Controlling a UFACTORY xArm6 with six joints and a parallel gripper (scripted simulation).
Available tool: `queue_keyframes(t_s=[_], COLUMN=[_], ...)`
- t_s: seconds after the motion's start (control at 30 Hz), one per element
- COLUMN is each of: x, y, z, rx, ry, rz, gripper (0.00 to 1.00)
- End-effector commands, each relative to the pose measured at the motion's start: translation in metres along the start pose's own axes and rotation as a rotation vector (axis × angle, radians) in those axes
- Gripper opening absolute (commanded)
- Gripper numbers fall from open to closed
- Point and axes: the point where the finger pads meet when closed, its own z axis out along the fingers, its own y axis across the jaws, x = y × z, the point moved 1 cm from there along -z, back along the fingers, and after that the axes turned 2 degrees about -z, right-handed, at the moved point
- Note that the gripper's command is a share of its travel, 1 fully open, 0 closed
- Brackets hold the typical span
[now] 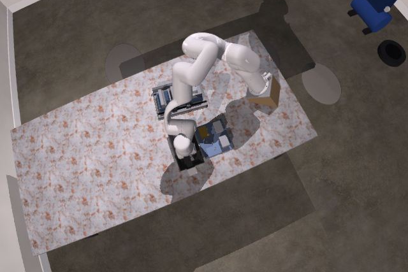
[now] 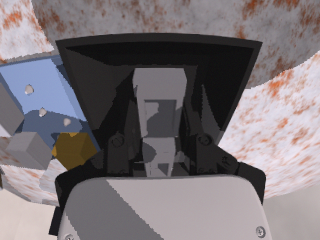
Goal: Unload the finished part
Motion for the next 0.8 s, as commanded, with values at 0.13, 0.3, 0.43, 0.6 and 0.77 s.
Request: queue_keyframes(t_s=[0.13,0.3,0.43,0.6,0.77], x=[0.0006,0.0006,0.0006,0.0006,0.0006], y=[0.0014,0.0014,0.0014,0.0014,0.0014], z=[-0.001,-0.001,-0.001,-0.001,-0.001], rx=[-0.003,-0.003,-0.003,-0.003,-0.003], ry=[0.003,0.003,0.003,0.003,0.003], rz=[0.001,0.001,0.001,0.001,0.001], gripper=[0.0,0.0,0.0,0.69,0.69])
